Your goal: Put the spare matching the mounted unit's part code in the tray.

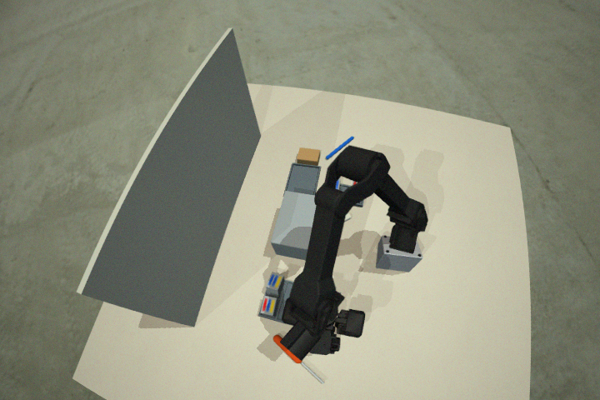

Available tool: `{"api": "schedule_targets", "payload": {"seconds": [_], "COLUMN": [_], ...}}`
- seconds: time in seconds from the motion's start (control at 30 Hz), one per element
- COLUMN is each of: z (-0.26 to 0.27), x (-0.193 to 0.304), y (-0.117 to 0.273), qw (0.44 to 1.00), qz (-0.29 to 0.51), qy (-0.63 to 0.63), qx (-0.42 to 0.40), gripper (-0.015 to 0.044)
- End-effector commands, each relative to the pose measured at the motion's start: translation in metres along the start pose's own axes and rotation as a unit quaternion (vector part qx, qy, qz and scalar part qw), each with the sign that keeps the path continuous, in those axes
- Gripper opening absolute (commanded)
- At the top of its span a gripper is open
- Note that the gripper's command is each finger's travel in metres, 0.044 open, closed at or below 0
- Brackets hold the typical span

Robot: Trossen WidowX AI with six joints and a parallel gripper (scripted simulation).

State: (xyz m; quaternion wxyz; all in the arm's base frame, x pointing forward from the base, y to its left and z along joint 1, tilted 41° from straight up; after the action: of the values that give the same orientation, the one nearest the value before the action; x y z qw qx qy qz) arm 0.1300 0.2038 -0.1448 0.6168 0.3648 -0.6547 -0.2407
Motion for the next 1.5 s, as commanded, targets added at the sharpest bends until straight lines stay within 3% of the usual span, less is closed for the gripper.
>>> {"api": "schedule_targets", "payload": {"seconds": [0.0, 0.37, 0.57, 0.8, 0.93, 1.2, 1.47], "z": [0.000, 0.001, 0.001, 0.001, 0.001, 0.001, 0.000], "x": [0.001, 0.002, 0.003, 0.003, 0.003, 0.002, 0.000], "y": [-0.008, -0.016, -0.015, -0.015, -0.015, -0.014, 0.051], "qw": [1.000, 1.000, 1.000, 1.000, 1.000, 1.000, 1.000], "qz": [0.001, 0.002, 0.002, 0.002, 0.002, 0.002, 0.001], "qy": [0.002, 0.002, 0.001, 0.001, 0.001, 0.001, 0.002], "qx": [0.002, 0.002, 0.000, 0.000, 0.000, 0.000, 0.001], "gripper": [0.0300, 0.0300, 0.0142, 0.0096, 0.0000, 0.0000, 0.0000]}}
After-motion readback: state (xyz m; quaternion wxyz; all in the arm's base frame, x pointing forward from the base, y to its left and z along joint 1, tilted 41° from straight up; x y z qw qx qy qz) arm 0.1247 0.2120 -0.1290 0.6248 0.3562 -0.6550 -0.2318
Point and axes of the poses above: the point midway between the two fingers, 35 mm back from their tips, its own y axis back along the fingers, its own z axis across the jaws, x = y × z, the point moved 2 cm from there along y, back along the fingers, and after that the axes turned 8 degrees about -y, right-handed, at the moved point
